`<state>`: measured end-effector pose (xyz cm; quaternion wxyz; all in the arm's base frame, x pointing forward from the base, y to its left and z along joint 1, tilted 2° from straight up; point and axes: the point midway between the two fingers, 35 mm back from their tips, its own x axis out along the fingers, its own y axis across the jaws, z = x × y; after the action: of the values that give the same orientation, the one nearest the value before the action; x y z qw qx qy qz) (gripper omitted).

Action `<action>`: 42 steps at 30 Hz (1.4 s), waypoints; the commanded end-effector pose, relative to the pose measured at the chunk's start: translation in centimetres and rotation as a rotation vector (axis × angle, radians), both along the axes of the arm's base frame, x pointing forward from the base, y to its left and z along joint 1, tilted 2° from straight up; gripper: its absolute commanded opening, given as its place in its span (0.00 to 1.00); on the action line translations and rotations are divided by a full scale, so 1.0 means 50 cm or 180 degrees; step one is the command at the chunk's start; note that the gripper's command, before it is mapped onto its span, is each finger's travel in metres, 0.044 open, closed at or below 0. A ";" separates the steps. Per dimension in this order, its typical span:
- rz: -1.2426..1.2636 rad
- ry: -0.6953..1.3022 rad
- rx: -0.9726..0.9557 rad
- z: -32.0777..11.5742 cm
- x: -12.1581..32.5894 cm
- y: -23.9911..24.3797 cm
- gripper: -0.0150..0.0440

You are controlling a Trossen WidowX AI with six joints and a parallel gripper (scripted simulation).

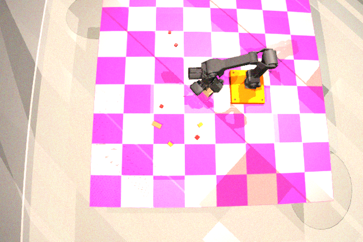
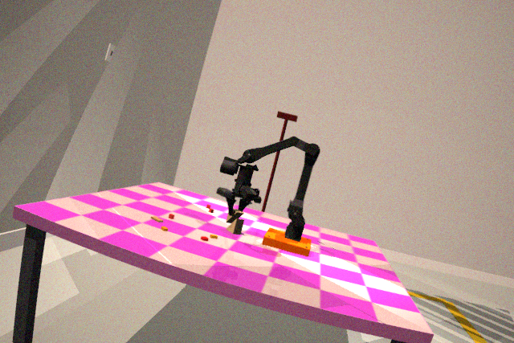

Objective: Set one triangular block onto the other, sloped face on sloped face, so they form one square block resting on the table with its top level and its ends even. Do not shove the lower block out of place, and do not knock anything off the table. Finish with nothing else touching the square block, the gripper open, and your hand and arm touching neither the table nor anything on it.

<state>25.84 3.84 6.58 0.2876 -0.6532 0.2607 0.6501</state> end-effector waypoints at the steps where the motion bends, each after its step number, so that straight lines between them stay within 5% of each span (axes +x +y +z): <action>1: -0.0023 -0.0017 0.0011 -0.002 -0.002 0.000 0.25; 42: -0.0044 -0.0023 0.0029 -0.016 -0.005 0.005 0.25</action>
<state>25.79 4.01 6.09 0.2939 -0.6552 0.2599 0.6456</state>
